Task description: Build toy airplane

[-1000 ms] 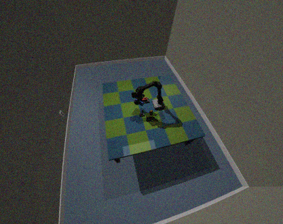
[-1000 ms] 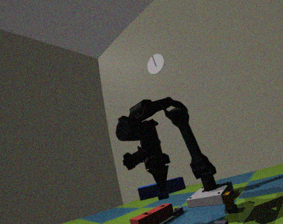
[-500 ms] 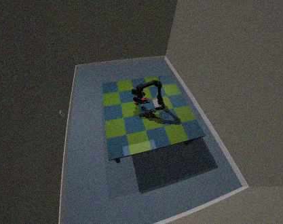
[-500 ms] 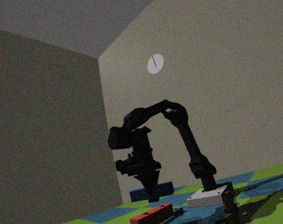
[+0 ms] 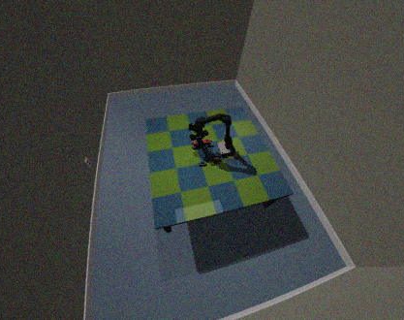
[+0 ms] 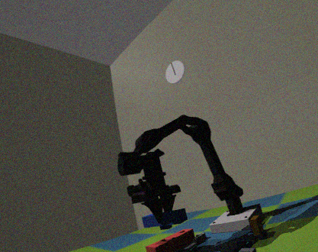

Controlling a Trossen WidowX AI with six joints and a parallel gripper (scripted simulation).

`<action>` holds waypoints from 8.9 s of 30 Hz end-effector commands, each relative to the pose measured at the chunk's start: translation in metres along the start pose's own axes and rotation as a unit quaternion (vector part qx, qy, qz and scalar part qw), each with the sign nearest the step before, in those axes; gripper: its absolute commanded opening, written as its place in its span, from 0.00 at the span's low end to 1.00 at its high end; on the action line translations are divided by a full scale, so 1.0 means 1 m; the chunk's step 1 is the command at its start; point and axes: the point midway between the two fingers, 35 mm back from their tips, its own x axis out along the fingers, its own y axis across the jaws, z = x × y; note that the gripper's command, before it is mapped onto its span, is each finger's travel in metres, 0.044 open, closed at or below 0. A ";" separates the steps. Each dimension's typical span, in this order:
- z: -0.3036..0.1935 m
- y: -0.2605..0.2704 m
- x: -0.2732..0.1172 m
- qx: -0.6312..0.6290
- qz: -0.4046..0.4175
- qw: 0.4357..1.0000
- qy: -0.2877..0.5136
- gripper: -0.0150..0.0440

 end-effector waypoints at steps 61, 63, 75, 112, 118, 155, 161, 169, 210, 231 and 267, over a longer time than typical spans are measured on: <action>0.028 -0.022 0.047 0.115 0.001 0.993 -0.001 0.58; 0.028 -0.022 0.047 0.115 0.001 0.993 -0.001 0.58; 0.029 -0.023 0.045 0.113 0.000 0.994 -0.002 0.39; 0.032 -0.019 -0.041 0.115 0.001 0.993 -0.001 1.00; 0.032 -0.019 -0.041 -0.109 0.001 0.994 -0.001 1.00; -0.004 -0.008 -0.040 -0.633 0.002 0.774 0.002 1.00; -0.091 -0.005 -0.040 -0.635 0.003 0.773 0.007 1.00; -0.191 -0.038 -0.039 -0.637 0.004 0.771 0.010 1.00; -0.244 -0.078 0.053 -0.639 0.006 0.769 0.009 1.00; -0.244 -0.079 0.086 -0.639 0.006 0.769 0.009 1.00; -0.248 -0.067 0.068 -0.623 0.040 0.781 0.009 0.25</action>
